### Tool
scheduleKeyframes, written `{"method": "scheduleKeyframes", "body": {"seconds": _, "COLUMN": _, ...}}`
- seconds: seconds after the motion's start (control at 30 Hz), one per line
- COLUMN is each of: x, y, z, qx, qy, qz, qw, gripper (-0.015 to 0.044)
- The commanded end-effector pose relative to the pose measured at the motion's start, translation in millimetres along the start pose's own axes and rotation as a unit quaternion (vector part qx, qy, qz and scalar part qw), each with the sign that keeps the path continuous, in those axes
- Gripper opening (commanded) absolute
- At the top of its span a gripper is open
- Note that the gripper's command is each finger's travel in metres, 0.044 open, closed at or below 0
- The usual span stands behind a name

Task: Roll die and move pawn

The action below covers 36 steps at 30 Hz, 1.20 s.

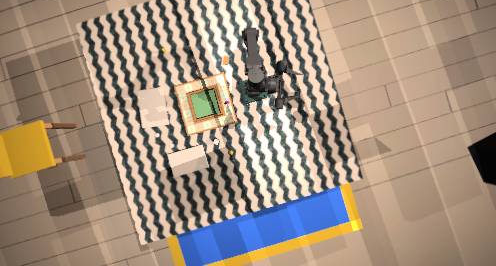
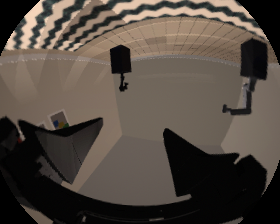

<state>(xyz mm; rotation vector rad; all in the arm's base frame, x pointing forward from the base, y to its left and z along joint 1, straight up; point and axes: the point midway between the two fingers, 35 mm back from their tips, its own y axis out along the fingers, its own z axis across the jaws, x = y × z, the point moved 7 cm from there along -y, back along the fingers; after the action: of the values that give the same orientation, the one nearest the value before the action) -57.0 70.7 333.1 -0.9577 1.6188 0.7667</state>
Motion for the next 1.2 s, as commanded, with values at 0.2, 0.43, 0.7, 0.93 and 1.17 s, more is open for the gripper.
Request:
{"method": "scheduleKeyframes", "body": {"seconds": 0.2, "x": -25.5, "y": -6.1, "z": 53.9, "qx": 0.125, "qy": 0.368, "qz": 0.067, "qw": 0.919, "gripper": 0.0275}}
{"method": "scheduleKeyframes", "body": {"seconds": 0.43, "x": -37.9, "y": -22.5, "z": 105.3, "qx": 0.203, "qy": 0.638, "qz": 0.171, "qw": 0.723, "gripper": 0.0275}}
{"method": "scheduleKeyframes", "body": {"seconds": 0.7, "x": -39.9, "y": -42.0, "z": 144.5, "qx": 0.231, "qy": 0.783, "qz": 0.268, "qw": 0.511, "gripper": 0.0275}}
{"method": "scheduleKeyframes", "body": {"seconds": 0.93, "x": -35.3, "y": -63.9, "z": 177.4, "qx": 0.231, "qy": 0.855, "qz": 0.361, "qw": 0.292, "gripper": 0.0275}}
{"method": "scheduleKeyframes", "body": {"seconds": 1.17, "x": -19.5, "y": -90.9, "z": 207.7, "qx": 0.213, "qy": 0.865, "qz": 0.447, "qw": 0.084, "gripper": 0.0275}}
